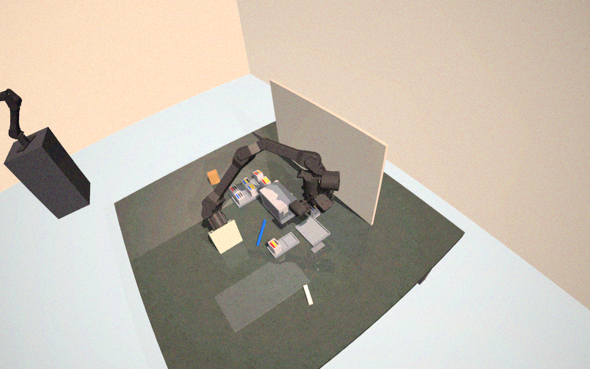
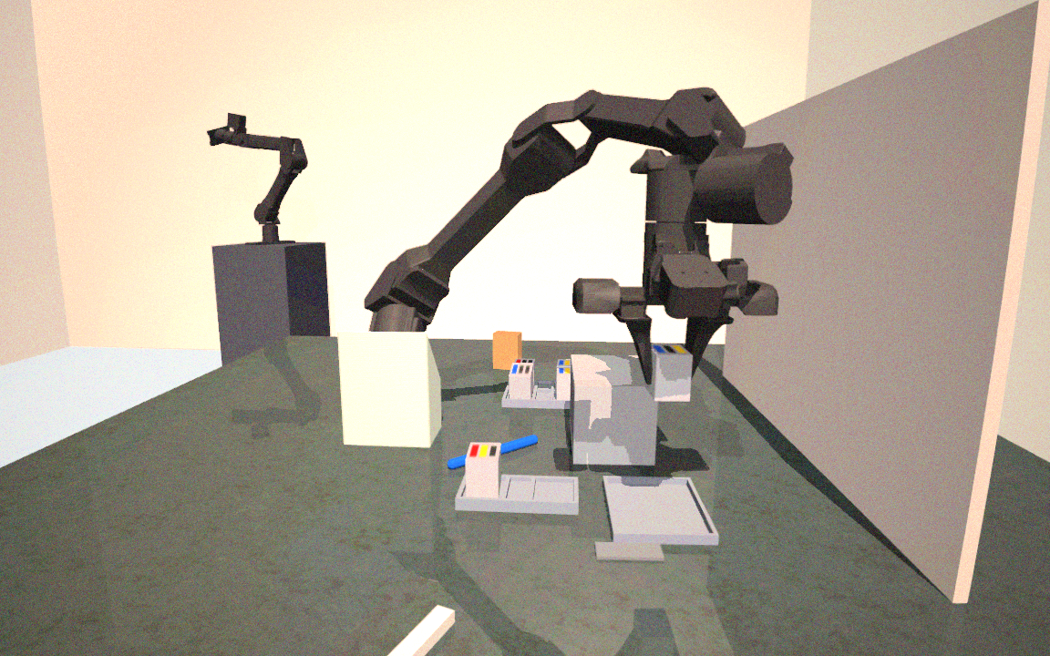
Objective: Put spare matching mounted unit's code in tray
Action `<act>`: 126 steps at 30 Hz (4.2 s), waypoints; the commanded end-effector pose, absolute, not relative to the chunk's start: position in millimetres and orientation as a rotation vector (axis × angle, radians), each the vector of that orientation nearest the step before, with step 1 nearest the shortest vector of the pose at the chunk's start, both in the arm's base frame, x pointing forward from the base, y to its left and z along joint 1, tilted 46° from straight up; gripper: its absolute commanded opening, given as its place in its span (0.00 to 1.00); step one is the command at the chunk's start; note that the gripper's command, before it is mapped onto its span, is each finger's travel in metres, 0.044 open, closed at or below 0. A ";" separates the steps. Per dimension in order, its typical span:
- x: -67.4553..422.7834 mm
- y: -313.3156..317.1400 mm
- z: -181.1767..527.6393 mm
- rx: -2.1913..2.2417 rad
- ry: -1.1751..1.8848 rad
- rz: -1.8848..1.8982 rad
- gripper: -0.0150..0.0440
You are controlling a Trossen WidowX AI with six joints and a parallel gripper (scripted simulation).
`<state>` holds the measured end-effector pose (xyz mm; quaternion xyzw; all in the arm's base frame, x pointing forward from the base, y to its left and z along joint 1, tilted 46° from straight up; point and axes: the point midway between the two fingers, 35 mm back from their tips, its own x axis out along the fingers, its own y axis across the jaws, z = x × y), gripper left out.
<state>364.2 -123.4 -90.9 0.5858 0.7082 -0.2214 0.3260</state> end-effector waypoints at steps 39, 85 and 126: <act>363.3 -96.5 -120.0 1.546 1.853 -0.581 0.25; 357.2 -66.1 -149.3 1.548 1.855 -0.577 0.25; 348.6 -41.7 -170.6 1.540 1.859 -0.572 0.30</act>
